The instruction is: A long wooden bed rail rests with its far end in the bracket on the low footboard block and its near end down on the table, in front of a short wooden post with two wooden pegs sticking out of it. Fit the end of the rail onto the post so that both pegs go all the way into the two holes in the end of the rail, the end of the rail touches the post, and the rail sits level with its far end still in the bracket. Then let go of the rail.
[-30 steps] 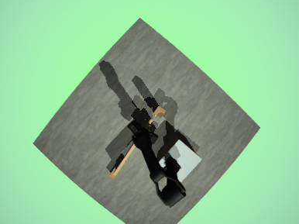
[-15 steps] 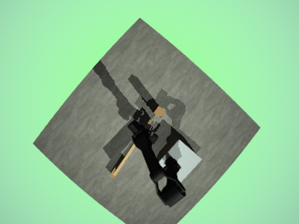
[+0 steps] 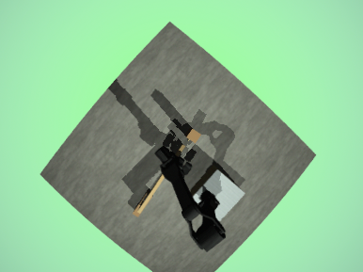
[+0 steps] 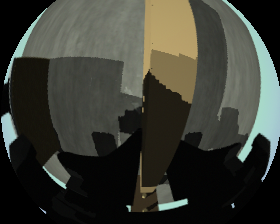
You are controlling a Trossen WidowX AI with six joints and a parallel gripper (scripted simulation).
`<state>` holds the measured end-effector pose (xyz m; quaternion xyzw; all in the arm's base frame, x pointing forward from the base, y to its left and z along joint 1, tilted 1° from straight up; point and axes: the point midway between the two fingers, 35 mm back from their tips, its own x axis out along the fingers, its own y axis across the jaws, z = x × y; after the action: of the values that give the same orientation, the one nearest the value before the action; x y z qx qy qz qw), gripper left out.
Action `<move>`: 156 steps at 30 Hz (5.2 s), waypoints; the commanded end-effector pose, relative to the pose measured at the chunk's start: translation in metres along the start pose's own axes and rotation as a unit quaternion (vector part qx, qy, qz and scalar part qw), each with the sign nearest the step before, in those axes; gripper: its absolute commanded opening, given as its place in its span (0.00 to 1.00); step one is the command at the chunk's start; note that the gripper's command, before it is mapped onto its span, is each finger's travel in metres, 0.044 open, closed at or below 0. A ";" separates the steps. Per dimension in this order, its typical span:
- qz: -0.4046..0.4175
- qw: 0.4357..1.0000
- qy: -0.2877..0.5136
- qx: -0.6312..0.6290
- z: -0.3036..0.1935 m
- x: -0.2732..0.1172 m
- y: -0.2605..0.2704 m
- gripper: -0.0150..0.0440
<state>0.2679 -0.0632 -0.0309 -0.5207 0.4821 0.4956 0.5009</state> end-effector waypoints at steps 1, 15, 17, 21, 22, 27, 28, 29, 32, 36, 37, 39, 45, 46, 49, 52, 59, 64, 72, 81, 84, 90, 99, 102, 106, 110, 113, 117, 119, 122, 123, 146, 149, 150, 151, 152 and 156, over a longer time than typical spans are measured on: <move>0.001 1.000 -0.002 0.000 0.000 -0.002 0.000 0.25; 0.001 1.000 -0.002 0.000 0.000 -0.009 -0.001 0.25; 0.001 1.000 -0.002 0.000 0.000 -0.010 -0.001 0.25; 0.001 1.000 -0.002 0.000 0.000 -0.012 -0.002 0.25; 0.001 1.000 -0.002 0.000 0.000 -0.012 -0.002 0.25; 0.001 1.000 -0.002 0.000 0.000 -0.015 -0.003 0.25; 0.001 1.000 -0.002 0.000 0.000 -0.016 -0.003 0.25; 0.001 1.000 -0.002 0.000 0.000 -0.016 -0.003 0.25; 0.001 1.000 -0.002 0.000 0.000 -0.018 -0.003 0.25; 0.001 1.000 -0.002 0.000 0.000 -0.020 -0.003 0.25; 0.001 1.000 -0.002 0.000 0.000 -0.020 -0.003 0.25; 0.001 1.000 -0.002 0.000 0.000 -0.021 -0.004 0.25; 0.001 1.000 -0.002 0.000 0.000 -0.024 -0.004 0.25; 0.001 1.000 -0.002 0.000 0.000 -0.025 -0.004 0.25; 0.001 1.000 -0.002 0.000 0.000 -0.026 -0.004 0.25; 0.001 1.000 -0.002 0.000 0.000 -0.028 -0.004 0.25; 0.001 1.000 -0.002 0.000 0.000 -0.031 -0.004 0.25; 0.001 1.000 -0.002 0.000 0.000 -0.034 -0.004 0.25; 0.001 1.000 -0.002 0.000 0.000 -0.037 -0.004 0.25; 0.001 1.000 -0.002 0.000 0.000 -0.034 -0.004 0.25; 0.001 1.000 -0.002 0.000 0.000 -0.033 -0.004 0.25; 0.001 1.000 -0.002 0.000 0.000 -0.030 -0.003 0.25; 0.001 1.000 -0.002 0.000 0.000 -0.033 -0.002 0.25; 0.001 1.000 -0.002 0.000 0.000 -0.035 -0.002 0.25; 0.001 1.000 -0.002 0.000 0.000 -0.035 -0.001 0.25; 0.001 1.000 -0.002 0.000 0.000 -0.034 -0.001 0.25; 0.001 1.000 -0.002 0.000 0.000 -0.033 -0.001 0.25; 0.001 1.000 -0.002 0.000 0.000 -0.032 -0.001 0.25; 0.001 1.000 -0.002 0.000 0.000 -0.031 -0.001 0.25; 0.001 1.000 -0.002 0.000 0.000 -0.031 -0.001 0.25; 0.001 1.000 -0.002 0.000 0.000 -0.032 -0.001 0.25; 0.001 1.000 -0.002 0.000 -0.001 -0.033 -0.001 0.25; 0.001 1.000 -0.002 0.000 -0.002 -0.033 0.000 0.25; 0.001 1.000 -0.002 0.000 -0.003 -0.033 0.000 0.25; 0.001 1.000 -0.002 0.000 -0.003 -0.033 0.000 0.25; 0.001 1.000 -0.002 0.000 -0.003 -0.033 -0.001 0.25; 0.001 1.000 -0.002 0.000 -0.004 -0.032 -0.001 0.25</move>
<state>0.2659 -0.0659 0.0008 -0.5170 0.4830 0.4978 0.5016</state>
